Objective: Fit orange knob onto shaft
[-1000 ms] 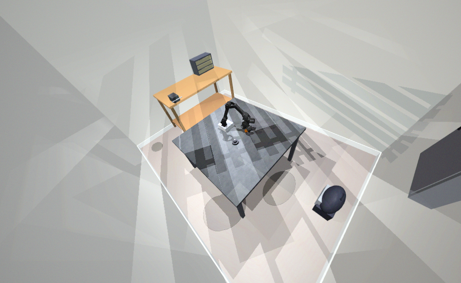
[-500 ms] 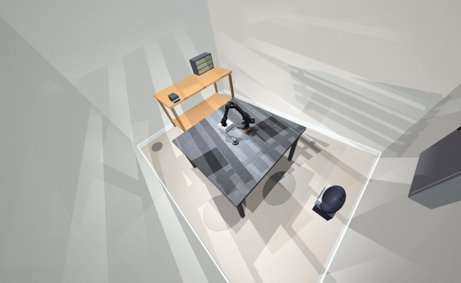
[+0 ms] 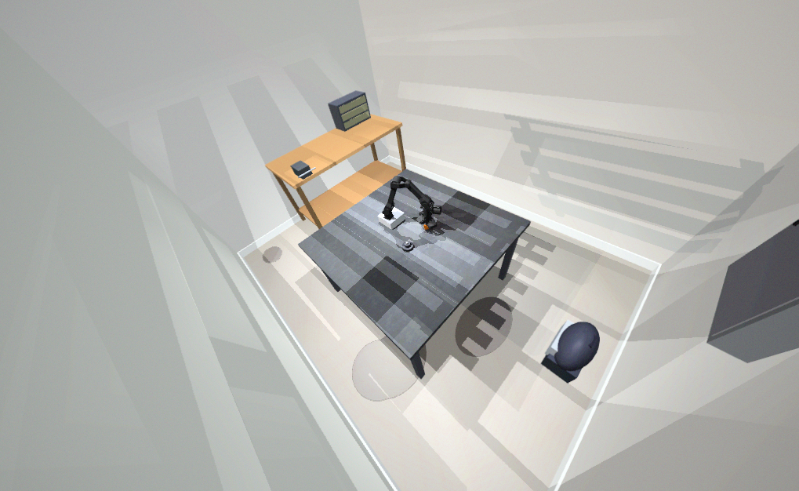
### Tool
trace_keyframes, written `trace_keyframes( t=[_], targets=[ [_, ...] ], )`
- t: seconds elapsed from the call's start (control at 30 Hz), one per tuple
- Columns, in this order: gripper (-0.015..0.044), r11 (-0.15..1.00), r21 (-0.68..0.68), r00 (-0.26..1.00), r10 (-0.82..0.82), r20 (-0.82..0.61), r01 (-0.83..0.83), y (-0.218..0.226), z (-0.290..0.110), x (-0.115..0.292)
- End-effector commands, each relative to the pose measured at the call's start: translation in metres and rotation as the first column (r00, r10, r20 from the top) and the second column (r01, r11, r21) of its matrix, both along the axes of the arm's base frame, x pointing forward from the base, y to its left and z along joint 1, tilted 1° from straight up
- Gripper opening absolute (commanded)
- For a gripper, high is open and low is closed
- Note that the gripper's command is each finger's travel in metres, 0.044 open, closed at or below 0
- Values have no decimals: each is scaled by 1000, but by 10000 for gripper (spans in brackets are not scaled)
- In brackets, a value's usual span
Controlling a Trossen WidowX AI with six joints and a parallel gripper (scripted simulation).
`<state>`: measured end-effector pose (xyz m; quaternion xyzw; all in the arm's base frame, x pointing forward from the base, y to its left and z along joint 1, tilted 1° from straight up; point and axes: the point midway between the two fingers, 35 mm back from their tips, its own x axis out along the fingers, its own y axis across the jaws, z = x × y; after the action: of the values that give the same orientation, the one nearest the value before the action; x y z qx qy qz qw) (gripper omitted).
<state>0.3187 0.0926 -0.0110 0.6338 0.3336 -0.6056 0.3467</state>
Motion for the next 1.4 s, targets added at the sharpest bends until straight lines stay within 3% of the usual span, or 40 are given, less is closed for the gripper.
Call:
trace_keyframes(
  t=[0.0,0.37,0.77,1.07,1.37],
  targets=[
    [179,1000,-4,1000,-1,1,1,-1,0,0],
    [179,1000,-4,1000,4,1,-4,0,15,-1],
    [179,929,-20,930,368,-3,-368,0,15,-1],
    [179,913,-22,913,408,-3,-408,0,15,-1],
    [179,754,-33,755,656,-10,-656,0,15,-1]
  ],
)
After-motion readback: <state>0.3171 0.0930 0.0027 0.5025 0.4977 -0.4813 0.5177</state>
